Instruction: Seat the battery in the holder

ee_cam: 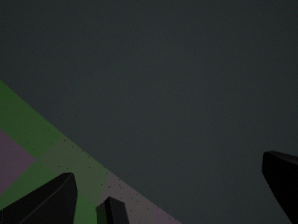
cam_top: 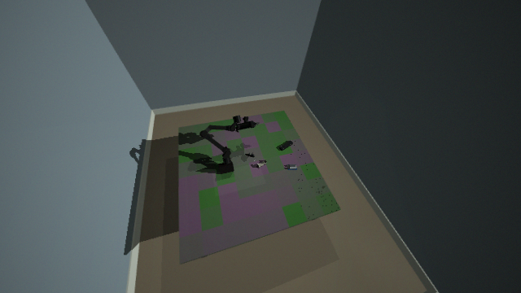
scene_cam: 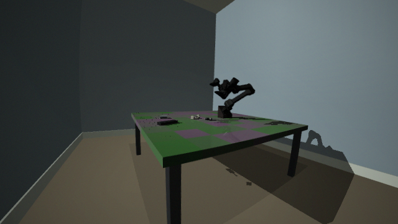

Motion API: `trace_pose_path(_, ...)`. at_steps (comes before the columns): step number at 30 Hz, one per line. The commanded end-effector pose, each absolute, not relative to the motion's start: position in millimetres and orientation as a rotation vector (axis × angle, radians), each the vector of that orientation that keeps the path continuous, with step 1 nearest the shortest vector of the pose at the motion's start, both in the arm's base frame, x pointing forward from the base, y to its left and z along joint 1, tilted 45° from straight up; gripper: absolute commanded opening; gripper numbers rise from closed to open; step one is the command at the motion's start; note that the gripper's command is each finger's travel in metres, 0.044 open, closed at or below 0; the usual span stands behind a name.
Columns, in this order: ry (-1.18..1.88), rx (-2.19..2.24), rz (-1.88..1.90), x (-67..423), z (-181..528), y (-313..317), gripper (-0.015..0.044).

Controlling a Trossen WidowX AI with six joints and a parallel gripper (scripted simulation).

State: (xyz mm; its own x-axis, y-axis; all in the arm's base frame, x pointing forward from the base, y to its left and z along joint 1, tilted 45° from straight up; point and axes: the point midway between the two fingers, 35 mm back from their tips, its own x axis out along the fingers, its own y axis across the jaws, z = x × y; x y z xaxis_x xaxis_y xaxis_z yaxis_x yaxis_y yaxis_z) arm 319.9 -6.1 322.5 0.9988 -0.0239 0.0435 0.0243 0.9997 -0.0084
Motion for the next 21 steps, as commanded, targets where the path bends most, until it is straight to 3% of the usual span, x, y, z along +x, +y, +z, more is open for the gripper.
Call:
trace_pose_path(1, -0.032, -0.025, -0.022, 321.1, 320.2, -6.0, 0.0374)
trace_pose_path(7, 0.289, -0.513, 0.148, 343.4, 243.7, -5.5, 0.0235)
trace_pose_path(14, 0.538, -0.992, 0.599, 335.7, 153.0, -3.8, 0.0235)
trace_pose_path(21, 0.477, -1.241, 1.164, 301.4, 91.7, 4.1, 0.0235)
